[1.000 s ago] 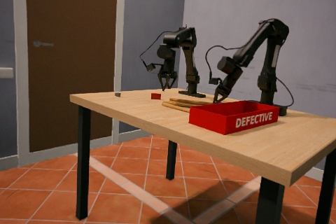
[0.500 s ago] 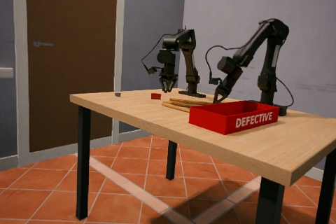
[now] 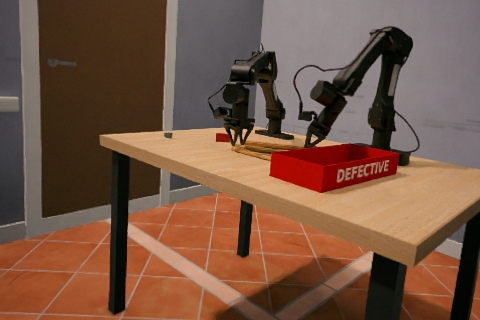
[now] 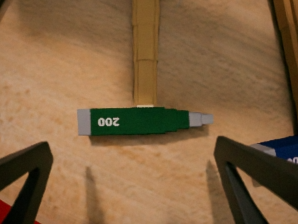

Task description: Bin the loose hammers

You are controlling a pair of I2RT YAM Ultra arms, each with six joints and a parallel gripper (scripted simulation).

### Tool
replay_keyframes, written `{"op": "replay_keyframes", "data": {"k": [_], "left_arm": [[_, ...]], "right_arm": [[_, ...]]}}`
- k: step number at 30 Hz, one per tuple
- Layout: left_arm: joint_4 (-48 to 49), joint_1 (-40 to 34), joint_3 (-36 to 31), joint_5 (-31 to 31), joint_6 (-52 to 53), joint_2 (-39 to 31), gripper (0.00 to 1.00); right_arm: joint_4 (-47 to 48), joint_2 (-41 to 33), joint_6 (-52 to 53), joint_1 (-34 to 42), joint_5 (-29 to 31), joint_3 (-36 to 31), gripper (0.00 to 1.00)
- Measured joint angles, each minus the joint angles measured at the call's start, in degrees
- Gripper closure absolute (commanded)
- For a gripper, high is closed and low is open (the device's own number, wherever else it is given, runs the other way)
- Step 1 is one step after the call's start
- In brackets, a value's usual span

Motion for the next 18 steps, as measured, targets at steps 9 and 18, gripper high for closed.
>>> {"op": "replay_keyframes", "data": {"k": [9, 18], "left_arm": [[0.0, 0.0, 0.0, 0.0, 0.0, 0.0, 0.0], [0.0, 0.0, 0.0, 0.0, 0.0, 0.0, 0.0]], "right_arm": [[-0.13, 0.04, 1.03, 0.02, 0.0, 1.29, 0.53], [1.53, -0.17, 1.14, 0.0, 0.0, -1.77, 0.53]]}}
